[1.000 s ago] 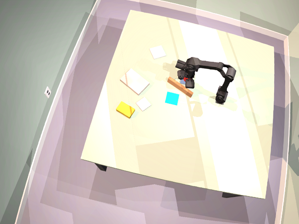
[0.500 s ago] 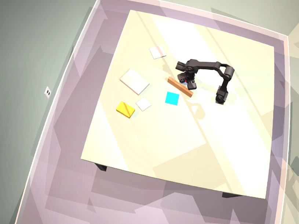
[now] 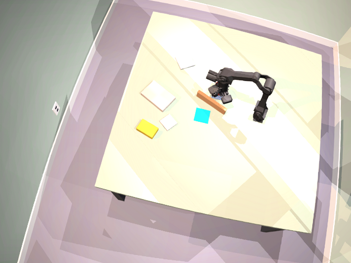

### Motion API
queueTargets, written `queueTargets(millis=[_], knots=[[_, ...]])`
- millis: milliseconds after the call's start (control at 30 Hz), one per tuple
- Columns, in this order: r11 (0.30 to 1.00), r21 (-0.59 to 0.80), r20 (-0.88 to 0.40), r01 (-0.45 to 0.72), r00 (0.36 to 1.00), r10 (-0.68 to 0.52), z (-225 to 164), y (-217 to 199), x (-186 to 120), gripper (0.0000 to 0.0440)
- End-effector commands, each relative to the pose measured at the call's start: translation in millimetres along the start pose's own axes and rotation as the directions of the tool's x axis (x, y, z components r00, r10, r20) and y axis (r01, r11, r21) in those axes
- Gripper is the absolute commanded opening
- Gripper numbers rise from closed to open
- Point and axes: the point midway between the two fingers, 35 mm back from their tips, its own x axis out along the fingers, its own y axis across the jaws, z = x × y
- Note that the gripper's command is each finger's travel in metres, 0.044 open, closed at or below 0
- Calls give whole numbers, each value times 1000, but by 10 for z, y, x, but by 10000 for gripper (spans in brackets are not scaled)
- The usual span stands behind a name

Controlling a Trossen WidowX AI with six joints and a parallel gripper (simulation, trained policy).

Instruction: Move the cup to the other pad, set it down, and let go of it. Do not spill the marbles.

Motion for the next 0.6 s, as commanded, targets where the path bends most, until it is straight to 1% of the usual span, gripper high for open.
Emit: queueTargets(millis=[0,367,567], knots=[[999,-37,25,13,1000,-12,56,-23,-123,0],[994,-94,65,49,997,-43,227,-15,-373,7],[990,-122,89,70,994,-60,354,27,-498,2]])
